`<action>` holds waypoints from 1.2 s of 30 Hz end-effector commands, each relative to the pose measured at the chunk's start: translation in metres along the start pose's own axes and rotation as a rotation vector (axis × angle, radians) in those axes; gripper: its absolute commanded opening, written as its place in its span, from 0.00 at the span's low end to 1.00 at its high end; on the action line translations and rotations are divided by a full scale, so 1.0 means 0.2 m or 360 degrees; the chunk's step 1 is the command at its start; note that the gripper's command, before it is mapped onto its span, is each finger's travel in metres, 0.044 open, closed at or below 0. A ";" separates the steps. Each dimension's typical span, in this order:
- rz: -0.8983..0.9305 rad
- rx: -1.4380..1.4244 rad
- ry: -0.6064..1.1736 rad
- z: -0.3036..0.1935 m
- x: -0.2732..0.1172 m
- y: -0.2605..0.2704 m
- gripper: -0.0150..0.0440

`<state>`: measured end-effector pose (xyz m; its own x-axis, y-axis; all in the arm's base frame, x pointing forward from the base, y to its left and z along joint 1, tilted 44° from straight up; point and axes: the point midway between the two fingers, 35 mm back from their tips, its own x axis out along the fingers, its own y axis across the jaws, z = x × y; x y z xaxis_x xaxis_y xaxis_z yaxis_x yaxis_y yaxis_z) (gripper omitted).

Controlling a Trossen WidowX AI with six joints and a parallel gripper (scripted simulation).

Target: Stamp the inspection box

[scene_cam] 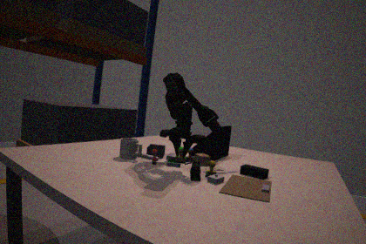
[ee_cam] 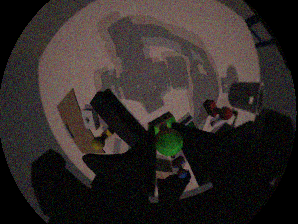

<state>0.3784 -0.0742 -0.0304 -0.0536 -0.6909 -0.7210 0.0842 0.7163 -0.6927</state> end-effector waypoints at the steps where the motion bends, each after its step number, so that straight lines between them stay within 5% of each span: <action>1: 0.0012 0.0013 -0.0010 0.01 -0.03 0.00 0.25; 36: 0.0011 0.0012 -0.0010 0.01 -0.11 0.00 0.25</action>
<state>0.3789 -0.0622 -0.0176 -0.0538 -0.6913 -0.7206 0.0840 0.7159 -0.6931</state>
